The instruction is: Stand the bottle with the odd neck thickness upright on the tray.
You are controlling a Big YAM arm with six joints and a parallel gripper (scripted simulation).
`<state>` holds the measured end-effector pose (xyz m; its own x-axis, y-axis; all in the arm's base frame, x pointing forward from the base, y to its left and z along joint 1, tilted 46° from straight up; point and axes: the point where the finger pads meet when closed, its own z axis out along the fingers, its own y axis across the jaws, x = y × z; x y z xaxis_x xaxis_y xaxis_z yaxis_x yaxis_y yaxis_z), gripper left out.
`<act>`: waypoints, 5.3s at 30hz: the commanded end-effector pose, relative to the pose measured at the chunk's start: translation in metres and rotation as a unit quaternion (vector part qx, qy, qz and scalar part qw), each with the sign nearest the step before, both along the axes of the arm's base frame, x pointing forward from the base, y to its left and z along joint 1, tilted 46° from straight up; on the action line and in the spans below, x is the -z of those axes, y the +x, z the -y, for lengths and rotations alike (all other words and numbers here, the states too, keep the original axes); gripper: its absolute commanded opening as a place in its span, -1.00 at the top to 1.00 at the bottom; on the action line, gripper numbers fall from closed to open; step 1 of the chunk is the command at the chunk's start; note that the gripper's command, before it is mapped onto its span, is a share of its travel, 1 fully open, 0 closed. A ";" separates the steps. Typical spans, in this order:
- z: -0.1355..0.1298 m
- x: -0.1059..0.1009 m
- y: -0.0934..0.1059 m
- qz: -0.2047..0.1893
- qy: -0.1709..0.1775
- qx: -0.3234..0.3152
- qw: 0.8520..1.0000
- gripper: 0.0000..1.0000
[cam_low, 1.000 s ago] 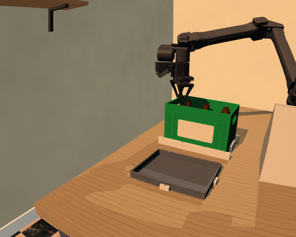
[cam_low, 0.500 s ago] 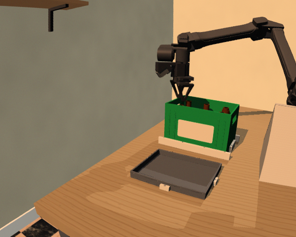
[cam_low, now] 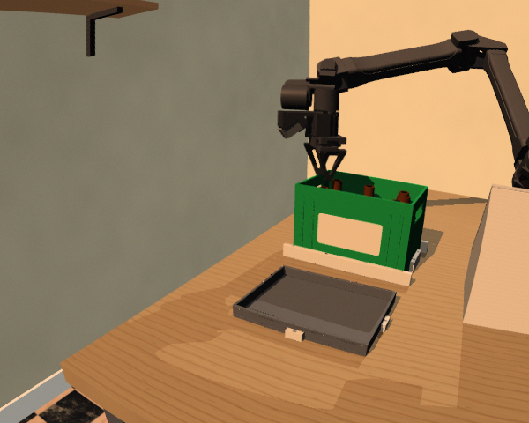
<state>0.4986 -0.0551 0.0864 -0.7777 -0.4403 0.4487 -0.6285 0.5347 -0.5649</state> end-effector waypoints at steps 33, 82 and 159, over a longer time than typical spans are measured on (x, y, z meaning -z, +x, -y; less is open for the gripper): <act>0.011 0.007 0.005 -0.001 -0.002 0.009 1.000 -0.21; 0.036 0.034 -0.001 -0.009 -0.003 0.007 1.000 -0.21; 0.044 0.039 0.002 -0.006 -0.002 0.009 1.000 1.00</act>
